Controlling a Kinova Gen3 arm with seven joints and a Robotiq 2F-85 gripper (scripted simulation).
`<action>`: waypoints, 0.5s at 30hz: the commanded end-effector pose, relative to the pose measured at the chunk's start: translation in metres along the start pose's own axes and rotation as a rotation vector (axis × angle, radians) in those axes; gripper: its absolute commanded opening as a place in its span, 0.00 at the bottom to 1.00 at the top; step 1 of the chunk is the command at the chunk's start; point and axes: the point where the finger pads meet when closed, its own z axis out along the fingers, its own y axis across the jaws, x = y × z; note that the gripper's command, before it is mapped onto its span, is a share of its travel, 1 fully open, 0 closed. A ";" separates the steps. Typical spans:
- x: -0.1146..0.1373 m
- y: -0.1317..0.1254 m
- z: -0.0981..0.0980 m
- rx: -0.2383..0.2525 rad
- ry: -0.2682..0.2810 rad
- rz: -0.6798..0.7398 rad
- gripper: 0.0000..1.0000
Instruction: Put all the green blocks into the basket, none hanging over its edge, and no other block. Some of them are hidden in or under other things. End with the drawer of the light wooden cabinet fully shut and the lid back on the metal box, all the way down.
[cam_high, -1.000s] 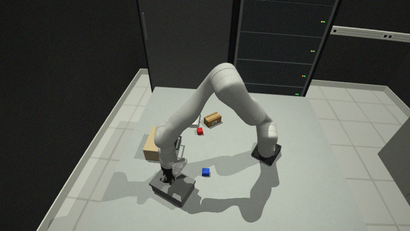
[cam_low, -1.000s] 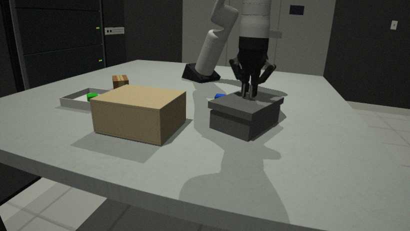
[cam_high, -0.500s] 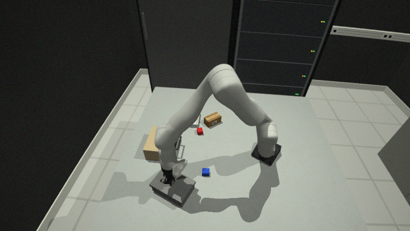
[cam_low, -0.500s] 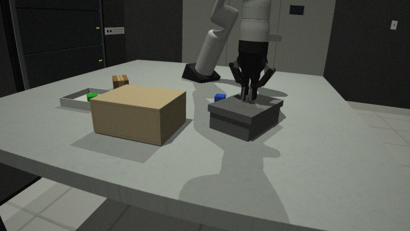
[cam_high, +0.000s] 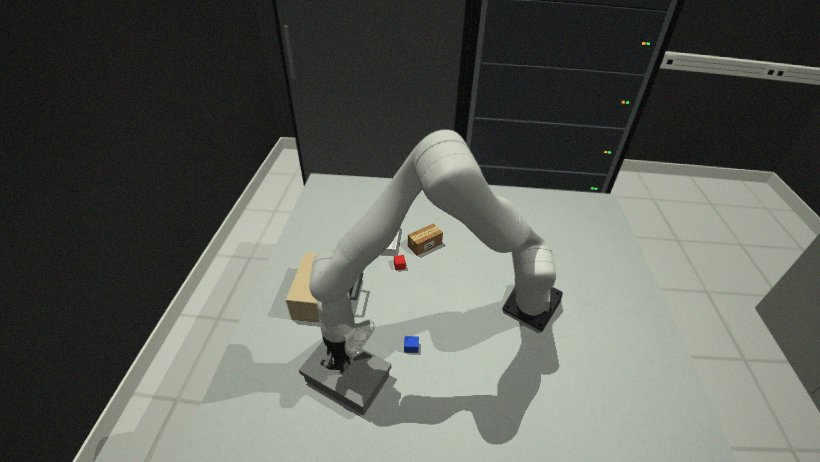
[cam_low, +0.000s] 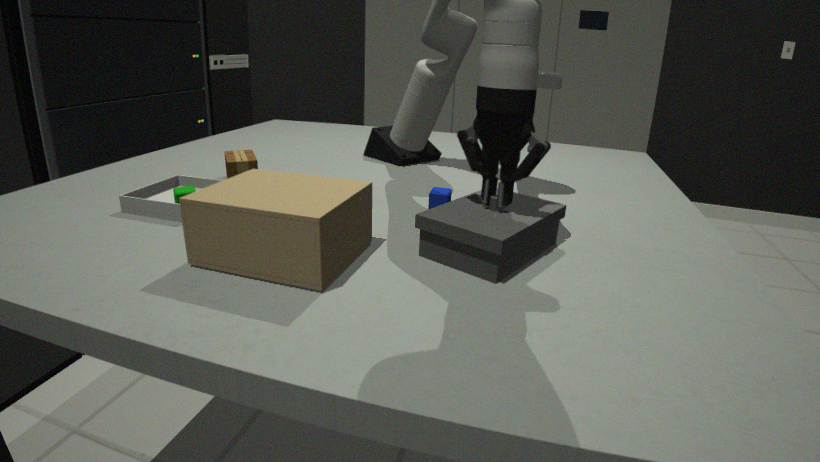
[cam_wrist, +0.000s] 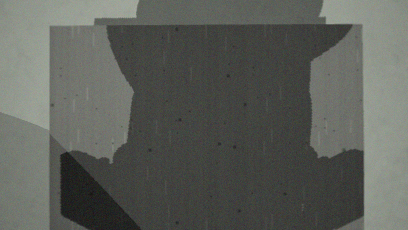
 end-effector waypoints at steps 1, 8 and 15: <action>-0.002 -0.001 0.002 0.003 -0.007 0.000 0.10; -0.002 -0.001 0.004 0.002 -0.007 0.000 0.10; -0.002 -0.001 0.006 0.002 -0.007 0.000 0.10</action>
